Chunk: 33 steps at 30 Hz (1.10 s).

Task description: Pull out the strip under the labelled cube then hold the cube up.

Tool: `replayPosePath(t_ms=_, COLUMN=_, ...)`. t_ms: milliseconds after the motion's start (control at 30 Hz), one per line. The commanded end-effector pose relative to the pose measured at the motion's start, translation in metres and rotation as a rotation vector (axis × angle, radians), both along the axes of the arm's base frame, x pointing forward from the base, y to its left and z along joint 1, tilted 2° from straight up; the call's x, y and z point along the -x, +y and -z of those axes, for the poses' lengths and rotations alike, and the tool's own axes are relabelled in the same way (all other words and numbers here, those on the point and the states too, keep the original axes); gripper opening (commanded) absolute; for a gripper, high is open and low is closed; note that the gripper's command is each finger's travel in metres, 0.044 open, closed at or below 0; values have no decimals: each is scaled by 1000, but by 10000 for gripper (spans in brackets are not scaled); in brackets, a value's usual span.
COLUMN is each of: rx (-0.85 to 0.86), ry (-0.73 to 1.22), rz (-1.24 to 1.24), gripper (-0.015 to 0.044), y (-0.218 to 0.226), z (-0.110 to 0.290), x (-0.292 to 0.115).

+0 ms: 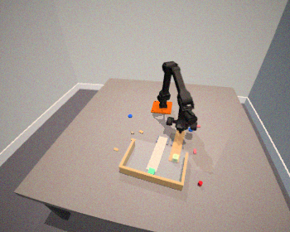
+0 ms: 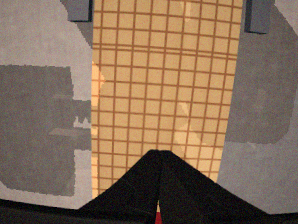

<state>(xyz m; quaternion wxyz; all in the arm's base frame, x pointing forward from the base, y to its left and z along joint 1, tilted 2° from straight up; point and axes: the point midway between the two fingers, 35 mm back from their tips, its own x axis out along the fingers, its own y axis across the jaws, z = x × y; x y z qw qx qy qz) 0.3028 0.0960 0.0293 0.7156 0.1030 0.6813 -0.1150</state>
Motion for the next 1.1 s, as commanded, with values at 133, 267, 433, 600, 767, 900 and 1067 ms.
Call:
replayPosePath(t_ms=133, rx=1, ry=26, rz=-1, gripper=0, y=4, z=5, x=20)
replayPosePath(t_ms=267, rx=0, ry=27, rz=-2, gripper=0, y=6, z=6, x=26)
replayPosePath(t_ms=433, rx=0, ry=27, rz=-2, gripper=0, y=8, z=6, x=33)
replayPosePath(t_ms=600, rx=0, ry=28, rz=-2, gripper=0, y=10, z=6, x=41)
replayPosePath(t_ms=767, rx=0, ry=28, rz=-2, gripper=0, y=12, z=6, x=48)
replayPosePath(t_ms=900, rx=0, ry=29, rz=-2, gripper=0, y=14, z=7, x=54)
replayPosePath(t_ms=1067, rx=-1, ry=29, rz=-2, gripper=0, y=16, z=7, x=61)
